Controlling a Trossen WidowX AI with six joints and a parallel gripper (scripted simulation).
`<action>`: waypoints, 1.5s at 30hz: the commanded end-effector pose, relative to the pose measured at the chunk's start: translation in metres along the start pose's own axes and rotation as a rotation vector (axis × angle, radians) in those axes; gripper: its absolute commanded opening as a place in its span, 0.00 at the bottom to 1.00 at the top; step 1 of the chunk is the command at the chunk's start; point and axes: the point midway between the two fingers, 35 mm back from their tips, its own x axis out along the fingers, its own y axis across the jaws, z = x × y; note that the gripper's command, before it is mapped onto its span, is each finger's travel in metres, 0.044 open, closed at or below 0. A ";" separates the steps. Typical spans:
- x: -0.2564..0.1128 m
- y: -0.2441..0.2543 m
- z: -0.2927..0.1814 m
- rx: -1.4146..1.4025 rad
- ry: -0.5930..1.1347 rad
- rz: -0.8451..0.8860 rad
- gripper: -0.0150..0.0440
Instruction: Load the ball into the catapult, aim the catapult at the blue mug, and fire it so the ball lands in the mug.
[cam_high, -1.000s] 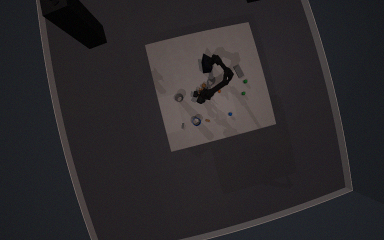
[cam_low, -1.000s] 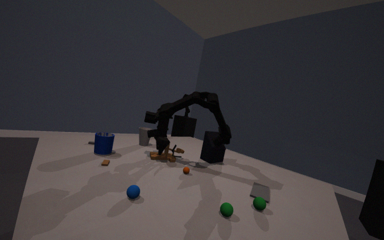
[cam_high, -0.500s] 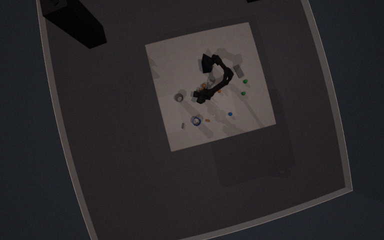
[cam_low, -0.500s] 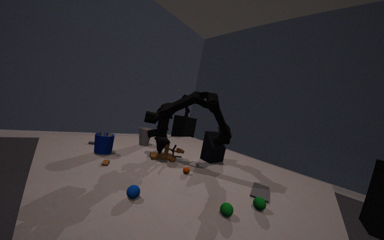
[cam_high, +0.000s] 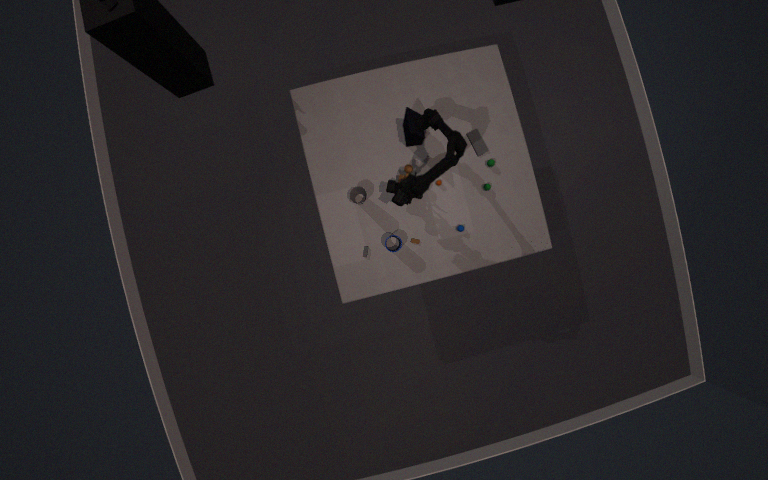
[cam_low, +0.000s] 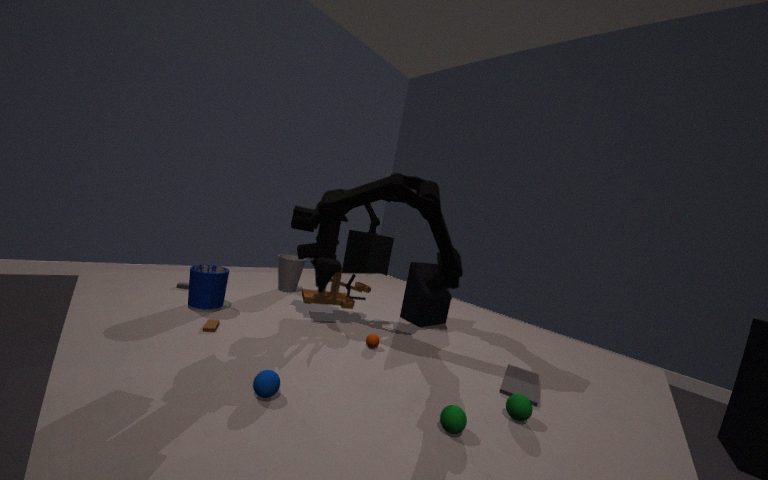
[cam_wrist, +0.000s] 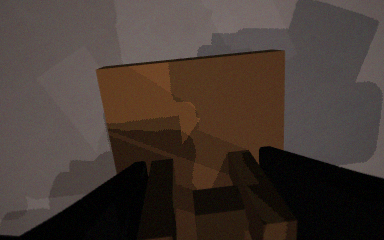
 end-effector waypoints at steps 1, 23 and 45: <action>0.003 0.000 0.000 -0.002 -0.002 -0.001 0.25; 0.039 0.000 0.001 0.002 -0.001 0.003 0.25; 0.043 0.002 0.000 -0.007 0.005 -0.001 0.79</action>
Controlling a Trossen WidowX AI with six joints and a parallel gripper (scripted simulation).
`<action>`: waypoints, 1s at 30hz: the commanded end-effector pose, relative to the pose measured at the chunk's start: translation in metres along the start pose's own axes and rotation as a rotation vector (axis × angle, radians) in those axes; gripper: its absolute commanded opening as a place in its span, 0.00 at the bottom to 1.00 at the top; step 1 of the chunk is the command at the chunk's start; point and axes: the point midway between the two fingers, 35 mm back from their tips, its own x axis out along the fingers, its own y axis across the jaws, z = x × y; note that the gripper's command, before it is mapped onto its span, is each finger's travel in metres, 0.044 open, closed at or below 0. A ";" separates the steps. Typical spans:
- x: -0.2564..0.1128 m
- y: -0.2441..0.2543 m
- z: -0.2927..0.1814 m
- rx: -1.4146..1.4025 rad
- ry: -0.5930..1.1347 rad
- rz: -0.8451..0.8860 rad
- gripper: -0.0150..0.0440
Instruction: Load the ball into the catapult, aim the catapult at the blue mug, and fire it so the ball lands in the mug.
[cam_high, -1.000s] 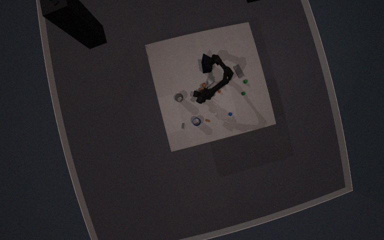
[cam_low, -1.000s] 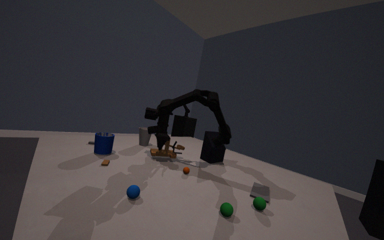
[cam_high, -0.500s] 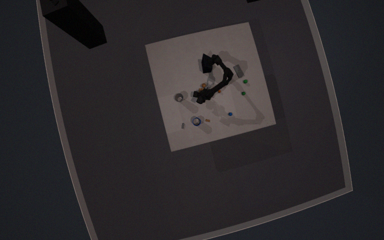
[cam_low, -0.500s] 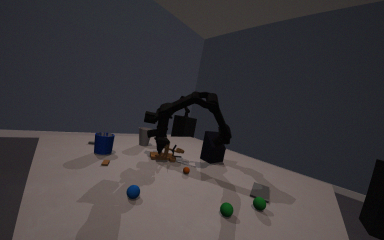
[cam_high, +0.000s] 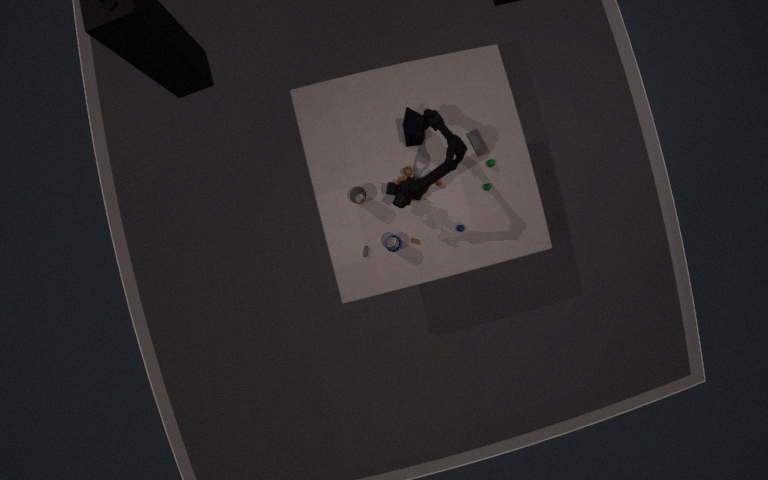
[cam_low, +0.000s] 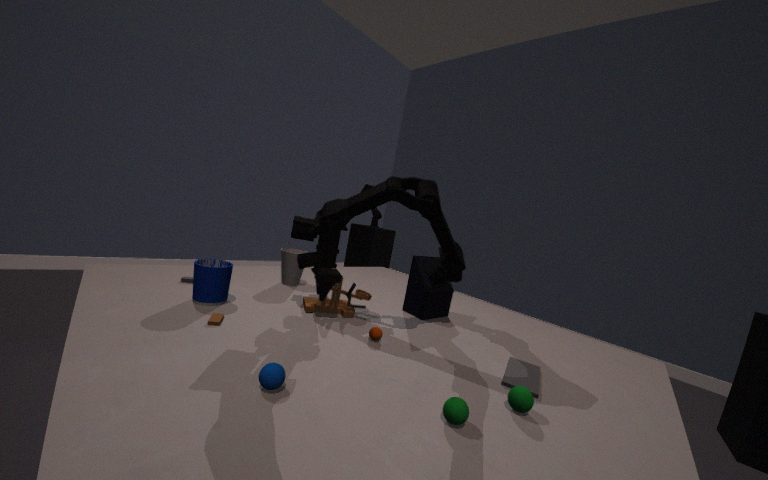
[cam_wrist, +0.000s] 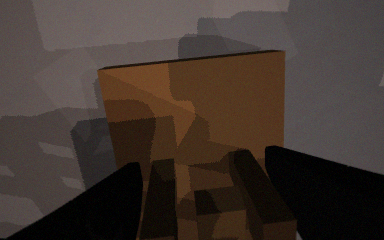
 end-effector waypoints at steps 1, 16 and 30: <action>-0.001 0.000 0.000 -0.002 -0.001 0.000 0.83; -0.084 -0.004 0.002 0.012 -0.002 0.000 1.00; -0.102 0.066 -0.008 -0.118 -0.016 -0.026 0.76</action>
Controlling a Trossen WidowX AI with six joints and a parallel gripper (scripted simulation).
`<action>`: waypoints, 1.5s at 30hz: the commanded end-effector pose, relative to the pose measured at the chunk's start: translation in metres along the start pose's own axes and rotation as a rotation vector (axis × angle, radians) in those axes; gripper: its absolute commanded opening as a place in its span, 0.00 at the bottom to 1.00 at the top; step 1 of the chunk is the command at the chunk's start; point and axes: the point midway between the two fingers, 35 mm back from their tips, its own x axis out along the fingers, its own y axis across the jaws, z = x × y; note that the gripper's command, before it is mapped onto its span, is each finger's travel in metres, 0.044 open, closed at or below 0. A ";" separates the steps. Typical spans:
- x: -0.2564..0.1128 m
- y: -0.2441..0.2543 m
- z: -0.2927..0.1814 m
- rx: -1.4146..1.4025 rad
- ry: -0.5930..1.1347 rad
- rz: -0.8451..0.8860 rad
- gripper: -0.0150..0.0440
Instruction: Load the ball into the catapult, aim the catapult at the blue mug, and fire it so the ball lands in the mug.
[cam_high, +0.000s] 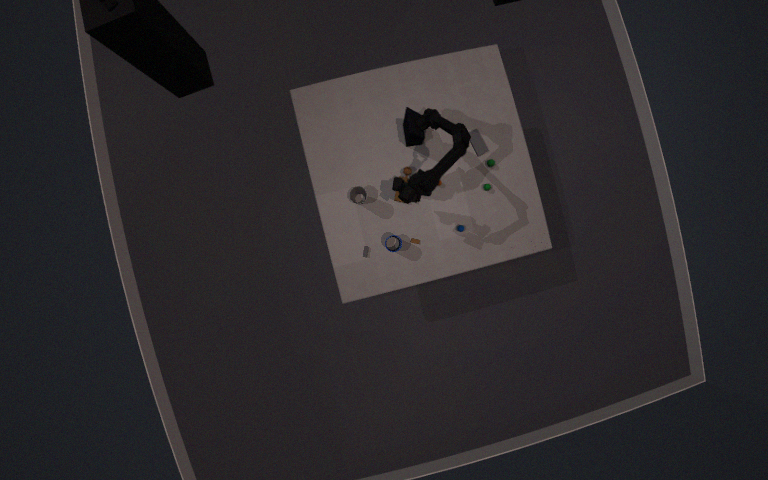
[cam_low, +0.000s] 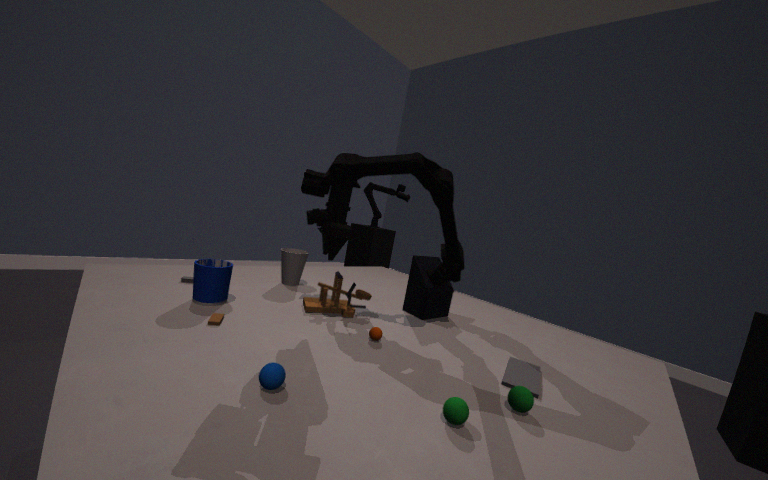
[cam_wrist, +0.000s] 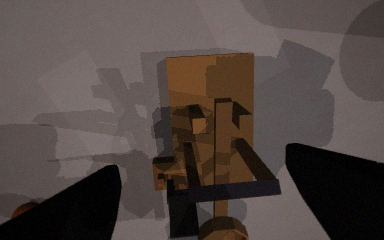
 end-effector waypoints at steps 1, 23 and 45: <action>0.027 0.057 -0.012 -0.106 0.018 -0.007 0.76; 0.104 0.175 -0.106 -0.398 0.030 0.040 0.76; 0.138 0.177 -0.108 -0.397 0.030 0.041 0.76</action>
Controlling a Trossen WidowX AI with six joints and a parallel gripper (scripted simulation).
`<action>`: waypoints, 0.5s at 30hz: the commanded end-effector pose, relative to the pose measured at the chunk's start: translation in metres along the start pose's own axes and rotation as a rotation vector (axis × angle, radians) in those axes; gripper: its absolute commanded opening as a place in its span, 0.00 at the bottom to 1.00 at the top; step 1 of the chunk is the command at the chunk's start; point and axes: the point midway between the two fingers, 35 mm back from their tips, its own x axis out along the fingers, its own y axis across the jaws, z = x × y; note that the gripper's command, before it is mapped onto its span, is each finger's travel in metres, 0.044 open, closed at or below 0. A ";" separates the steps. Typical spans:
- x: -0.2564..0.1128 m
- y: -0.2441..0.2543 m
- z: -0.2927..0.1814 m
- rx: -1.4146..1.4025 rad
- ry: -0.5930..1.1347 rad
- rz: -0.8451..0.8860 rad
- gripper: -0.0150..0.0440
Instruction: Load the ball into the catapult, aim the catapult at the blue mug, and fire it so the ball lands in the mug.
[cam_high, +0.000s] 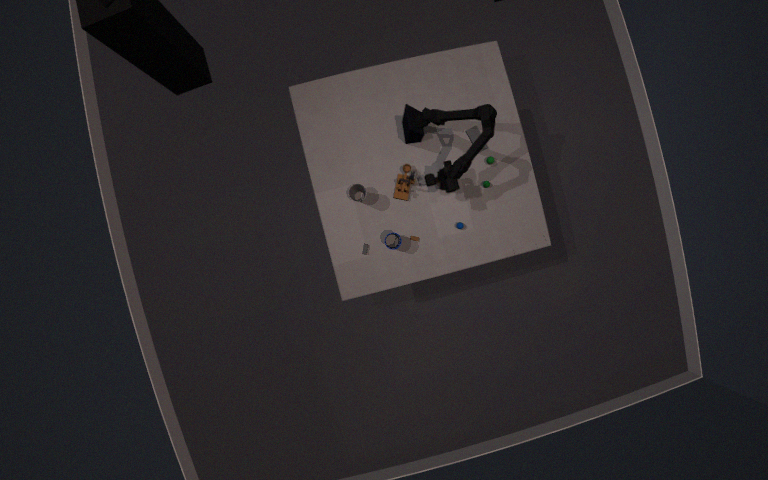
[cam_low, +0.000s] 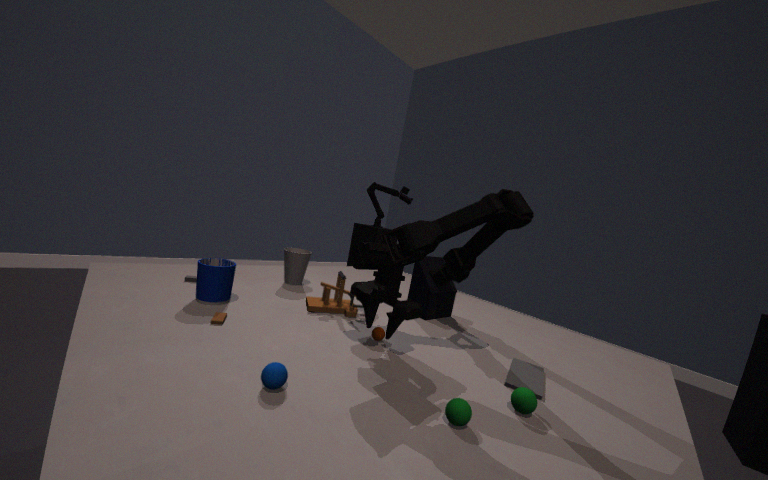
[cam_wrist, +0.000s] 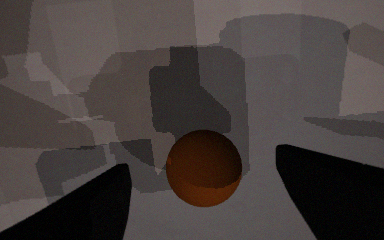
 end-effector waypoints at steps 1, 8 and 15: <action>0.007 -0.001 -0.002 0.010 0.006 0.004 0.76; 0.010 -0.001 -0.002 0.010 0.006 0.005 0.58; 0.010 -0.001 -0.002 0.010 0.006 0.005 0.44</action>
